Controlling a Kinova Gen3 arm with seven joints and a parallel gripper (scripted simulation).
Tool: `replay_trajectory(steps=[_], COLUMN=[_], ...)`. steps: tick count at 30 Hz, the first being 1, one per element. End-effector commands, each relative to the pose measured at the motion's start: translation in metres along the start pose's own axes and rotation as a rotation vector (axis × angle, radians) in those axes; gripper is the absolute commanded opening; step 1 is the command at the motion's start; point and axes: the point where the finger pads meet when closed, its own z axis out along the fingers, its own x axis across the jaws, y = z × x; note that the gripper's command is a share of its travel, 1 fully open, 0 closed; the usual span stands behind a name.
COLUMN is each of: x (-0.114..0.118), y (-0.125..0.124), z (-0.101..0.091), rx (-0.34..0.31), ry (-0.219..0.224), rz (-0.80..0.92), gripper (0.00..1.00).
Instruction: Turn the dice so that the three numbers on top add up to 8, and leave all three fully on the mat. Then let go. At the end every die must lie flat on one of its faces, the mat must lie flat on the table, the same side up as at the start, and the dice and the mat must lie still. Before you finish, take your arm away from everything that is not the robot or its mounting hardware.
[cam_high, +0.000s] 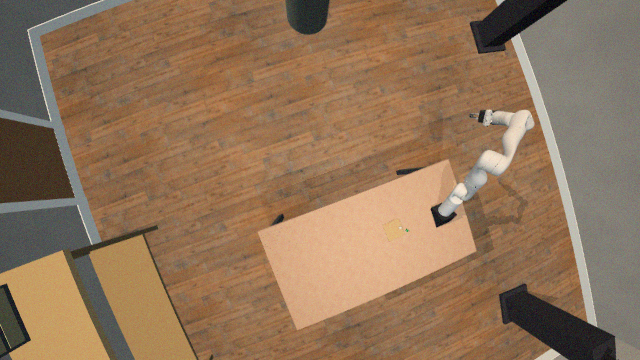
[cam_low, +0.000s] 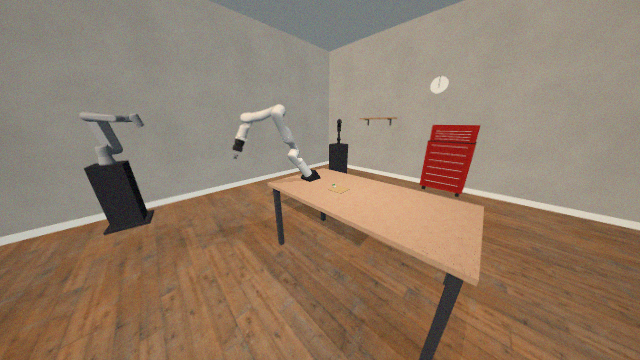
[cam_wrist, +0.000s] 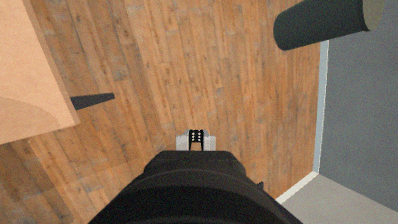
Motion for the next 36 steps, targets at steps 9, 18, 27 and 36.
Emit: replay_trajectory(steps=[9, 18, 27, 36], x=[-0.066, -0.160, -0.257, -0.356], y=[0.137, 0.243, 0.313, 0.354], z=[0.021, 0.016, 0.001, -0.022], rx=[-0.142, -0.287, -0.392, -0.493], ry=[-0.086, -0.170, -0.237, -0.309], rz=[0.288, 0.562, 0.762, 0.955], gripper=[0.34, 0.34, 0.34, 0.34])
